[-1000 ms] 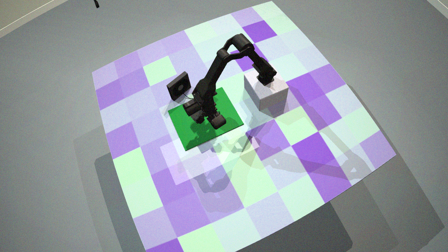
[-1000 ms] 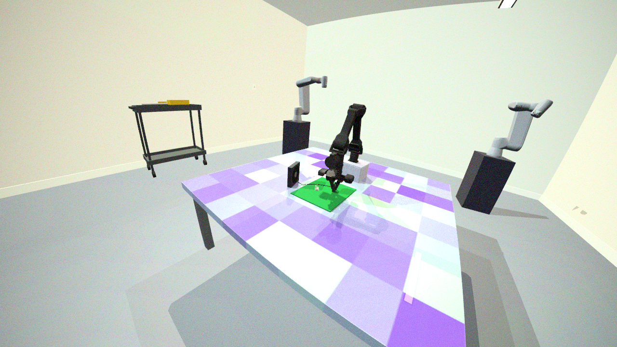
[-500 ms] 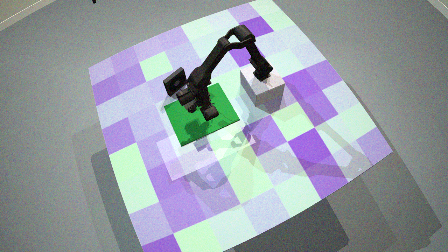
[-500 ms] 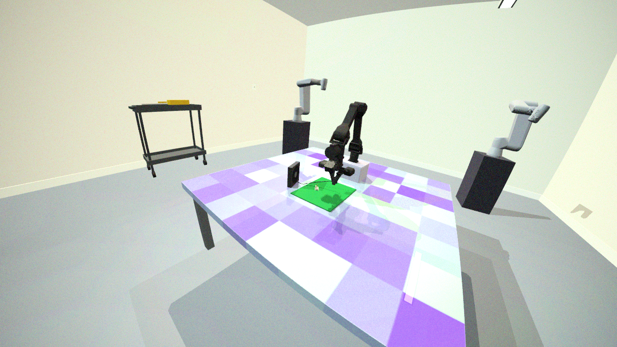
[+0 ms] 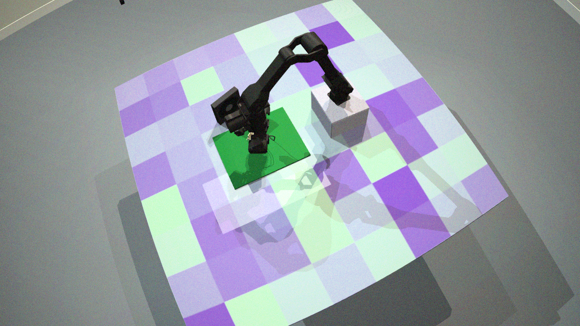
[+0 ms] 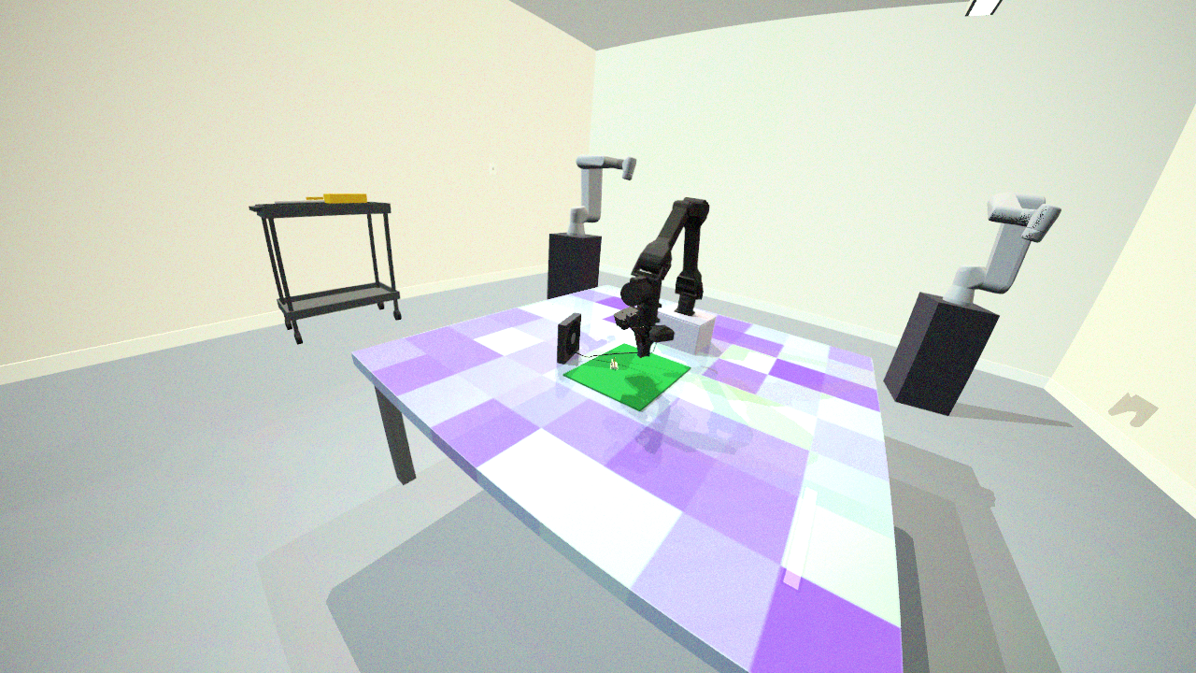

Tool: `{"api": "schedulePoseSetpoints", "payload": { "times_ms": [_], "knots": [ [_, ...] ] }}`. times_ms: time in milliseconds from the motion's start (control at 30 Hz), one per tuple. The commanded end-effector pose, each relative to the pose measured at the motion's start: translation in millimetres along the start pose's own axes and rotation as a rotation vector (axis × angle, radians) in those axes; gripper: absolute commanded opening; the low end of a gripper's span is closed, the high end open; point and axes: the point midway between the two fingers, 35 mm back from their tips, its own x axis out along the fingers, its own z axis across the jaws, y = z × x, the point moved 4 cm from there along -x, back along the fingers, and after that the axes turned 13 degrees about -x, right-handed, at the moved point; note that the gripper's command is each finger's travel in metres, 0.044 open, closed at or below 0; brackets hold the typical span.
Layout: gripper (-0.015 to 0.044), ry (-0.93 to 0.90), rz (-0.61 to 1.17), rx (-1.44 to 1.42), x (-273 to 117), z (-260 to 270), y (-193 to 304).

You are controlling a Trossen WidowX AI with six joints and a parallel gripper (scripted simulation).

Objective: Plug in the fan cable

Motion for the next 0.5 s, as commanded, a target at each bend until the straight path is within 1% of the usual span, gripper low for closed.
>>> {"api": "schedulePoseSetpoints", "payload": {
  "times_ms": [0,467],
  "knots": [
    [0.0000,0.002,-0.004,0.146,-1,-4,-5],
    [0.0000,0.002,-0.006,0.633,-1,-18,-15]
  ]
}}
